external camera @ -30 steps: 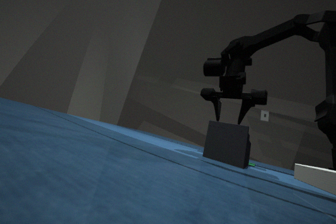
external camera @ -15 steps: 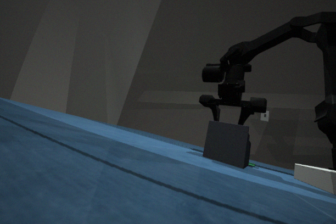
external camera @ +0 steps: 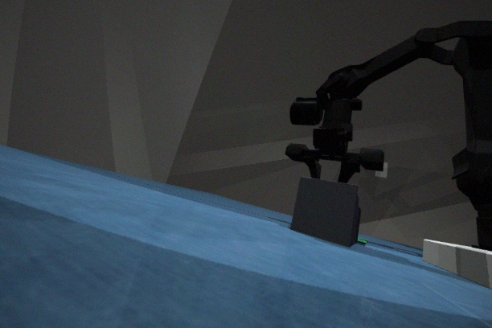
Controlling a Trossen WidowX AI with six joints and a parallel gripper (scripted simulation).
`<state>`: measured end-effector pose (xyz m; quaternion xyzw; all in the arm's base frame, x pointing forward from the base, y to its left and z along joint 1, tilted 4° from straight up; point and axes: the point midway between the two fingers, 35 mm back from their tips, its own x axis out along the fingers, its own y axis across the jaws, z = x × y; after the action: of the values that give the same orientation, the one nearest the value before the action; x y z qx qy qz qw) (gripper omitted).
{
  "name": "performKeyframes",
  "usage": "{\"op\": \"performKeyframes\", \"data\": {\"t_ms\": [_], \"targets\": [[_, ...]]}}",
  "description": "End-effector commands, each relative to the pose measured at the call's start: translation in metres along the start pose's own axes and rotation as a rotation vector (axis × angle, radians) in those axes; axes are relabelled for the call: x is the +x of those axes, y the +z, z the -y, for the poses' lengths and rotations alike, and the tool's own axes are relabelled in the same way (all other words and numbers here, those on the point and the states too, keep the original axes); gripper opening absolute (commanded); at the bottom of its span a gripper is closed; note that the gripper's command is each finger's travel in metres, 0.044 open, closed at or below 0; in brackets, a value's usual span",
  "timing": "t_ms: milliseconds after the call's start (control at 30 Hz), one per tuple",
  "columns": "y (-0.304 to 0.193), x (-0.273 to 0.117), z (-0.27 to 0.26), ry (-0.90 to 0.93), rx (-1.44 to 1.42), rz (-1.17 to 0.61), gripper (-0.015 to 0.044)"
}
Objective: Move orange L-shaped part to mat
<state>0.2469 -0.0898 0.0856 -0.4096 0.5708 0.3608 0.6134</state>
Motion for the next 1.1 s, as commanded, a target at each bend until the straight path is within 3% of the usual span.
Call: {"op": "performKeyframes", "data": {"t_ms": [0, 200, 333, 1067], "targets": [[0.0, 0.0, 0.0, -0.001, 0.0, 0.0, 0.0142], [0.0, 0.0, 0.0, -0.001, 0.0, 0.0, 0.0102], [0.0, 0.0, 0.0, -0.001, 0.0, 0.0, 0.0], [0.0, -0.025, 0.0, 0.003, -0.002, 0.002, 0.0]]}}
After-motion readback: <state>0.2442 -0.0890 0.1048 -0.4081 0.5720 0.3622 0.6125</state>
